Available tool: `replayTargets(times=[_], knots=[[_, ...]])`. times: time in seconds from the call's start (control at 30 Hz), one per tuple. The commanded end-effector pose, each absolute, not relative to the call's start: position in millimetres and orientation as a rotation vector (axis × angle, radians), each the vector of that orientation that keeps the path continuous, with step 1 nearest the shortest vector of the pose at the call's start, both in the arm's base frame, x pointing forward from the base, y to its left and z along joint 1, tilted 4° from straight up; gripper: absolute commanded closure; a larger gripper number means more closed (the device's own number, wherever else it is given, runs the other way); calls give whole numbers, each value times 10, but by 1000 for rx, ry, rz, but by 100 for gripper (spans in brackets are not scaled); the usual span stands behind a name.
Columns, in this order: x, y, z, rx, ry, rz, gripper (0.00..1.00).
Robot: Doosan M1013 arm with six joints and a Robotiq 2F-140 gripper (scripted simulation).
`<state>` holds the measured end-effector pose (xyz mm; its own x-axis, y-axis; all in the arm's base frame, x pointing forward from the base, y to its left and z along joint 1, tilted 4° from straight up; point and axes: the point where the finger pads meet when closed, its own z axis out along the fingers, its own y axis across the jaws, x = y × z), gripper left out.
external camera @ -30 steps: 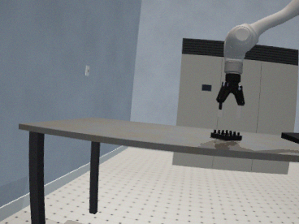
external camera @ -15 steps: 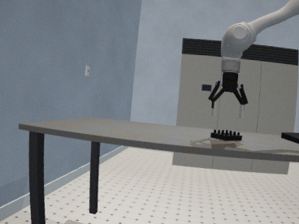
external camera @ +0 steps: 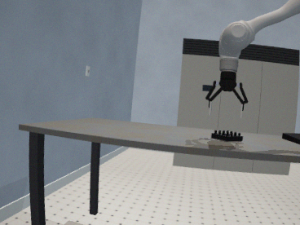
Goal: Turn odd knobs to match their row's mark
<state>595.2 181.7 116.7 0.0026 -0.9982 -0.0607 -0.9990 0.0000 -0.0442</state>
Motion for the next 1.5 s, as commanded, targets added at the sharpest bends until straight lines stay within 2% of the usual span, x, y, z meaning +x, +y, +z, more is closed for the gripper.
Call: replayTargets(times=[0.0, 0.57, 0.83, 0.87, 1.47], knots=[[5991, 1855, 1181, -2000, 2337, 13, 0], [6121, 1982, 1222, -1376, 2755, 37, 0], [6136, 1998, 1227, -1293, 2796, 40, 0], [6136, 1998, 1227, -1293, 2796, 40, 88], [6136, 1998, 1227, -1293, 2796, 40, 88]])
